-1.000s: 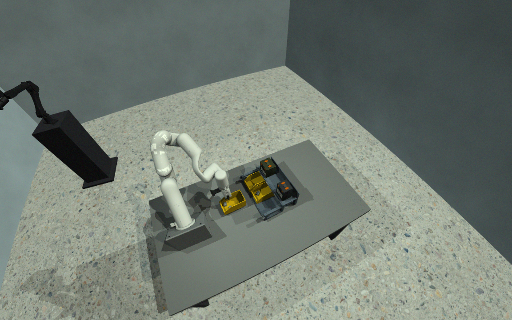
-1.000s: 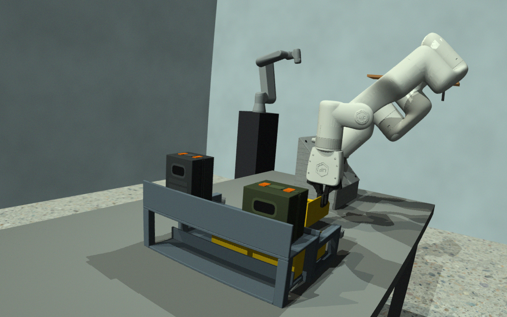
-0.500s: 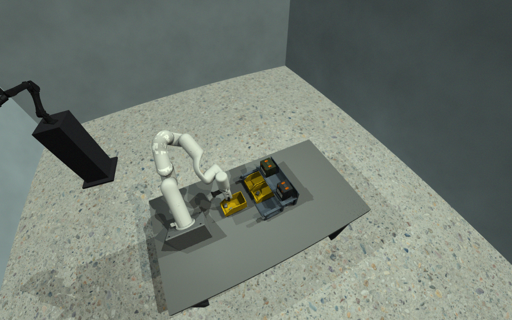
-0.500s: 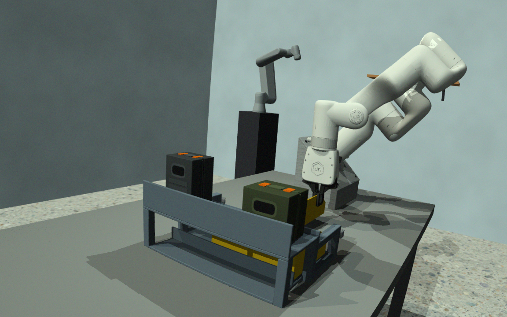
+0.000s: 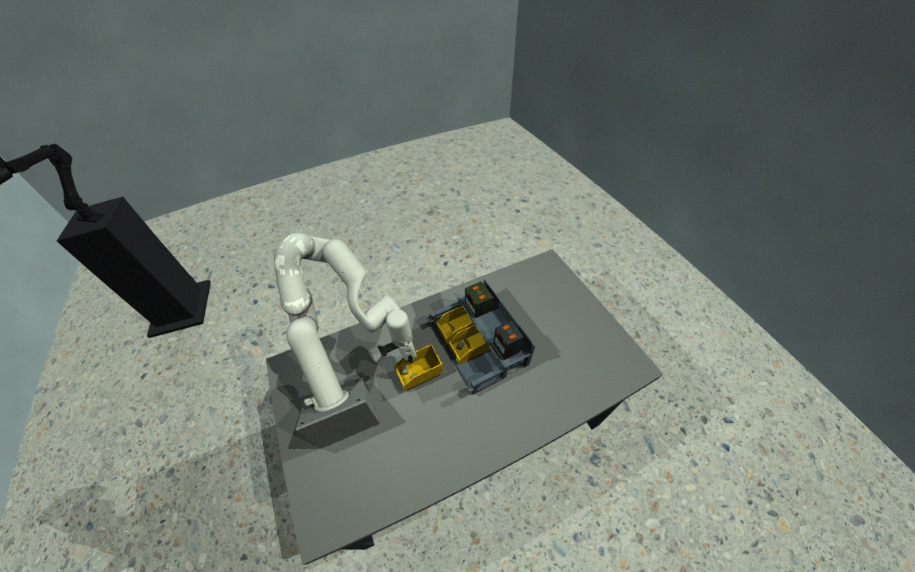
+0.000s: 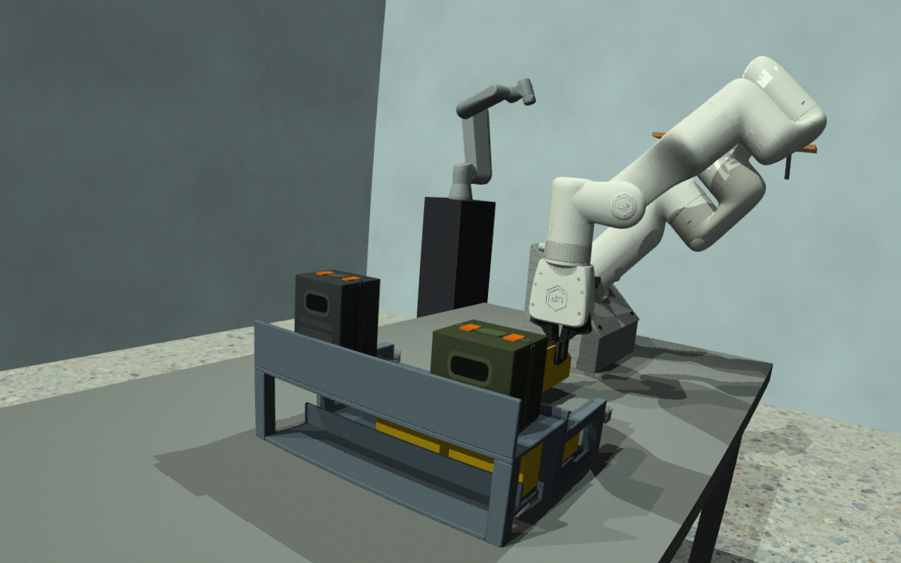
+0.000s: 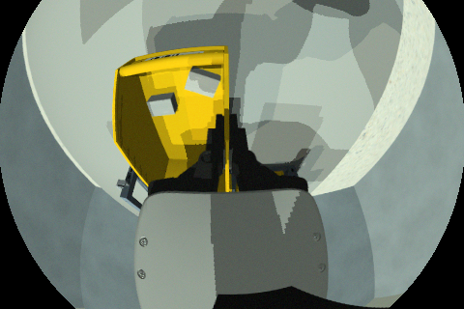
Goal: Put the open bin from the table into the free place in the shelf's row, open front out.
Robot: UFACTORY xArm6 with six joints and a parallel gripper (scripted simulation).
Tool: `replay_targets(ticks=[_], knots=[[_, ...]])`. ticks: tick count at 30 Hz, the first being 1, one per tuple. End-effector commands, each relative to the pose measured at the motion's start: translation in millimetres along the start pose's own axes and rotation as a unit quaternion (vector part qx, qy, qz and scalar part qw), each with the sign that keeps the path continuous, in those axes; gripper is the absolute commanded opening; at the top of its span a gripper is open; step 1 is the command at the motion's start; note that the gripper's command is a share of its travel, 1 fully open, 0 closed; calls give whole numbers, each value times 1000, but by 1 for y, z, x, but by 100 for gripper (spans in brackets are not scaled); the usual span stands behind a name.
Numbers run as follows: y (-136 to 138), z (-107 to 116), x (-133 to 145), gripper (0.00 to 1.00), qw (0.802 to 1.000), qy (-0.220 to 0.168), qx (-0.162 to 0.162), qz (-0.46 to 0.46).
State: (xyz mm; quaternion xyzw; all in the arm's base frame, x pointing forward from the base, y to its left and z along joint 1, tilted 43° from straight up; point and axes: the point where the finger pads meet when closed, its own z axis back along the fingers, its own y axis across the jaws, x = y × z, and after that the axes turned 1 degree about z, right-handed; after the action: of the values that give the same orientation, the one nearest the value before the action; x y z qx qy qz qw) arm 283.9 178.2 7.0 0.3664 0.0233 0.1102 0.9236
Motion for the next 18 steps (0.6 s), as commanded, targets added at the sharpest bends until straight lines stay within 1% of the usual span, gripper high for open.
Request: replay_targets(ticks=[1, 7, 12, 18], knots=[[-2, 1, 1, 0, 1000, -1, 0, 1], [-2, 1, 1, 0, 1000, -1, 0, 1], [-16, 1, 1, 0, 1000, -1, 0, 1], [-16, 1, 1, 0, 1000, -1, 0, 1]])
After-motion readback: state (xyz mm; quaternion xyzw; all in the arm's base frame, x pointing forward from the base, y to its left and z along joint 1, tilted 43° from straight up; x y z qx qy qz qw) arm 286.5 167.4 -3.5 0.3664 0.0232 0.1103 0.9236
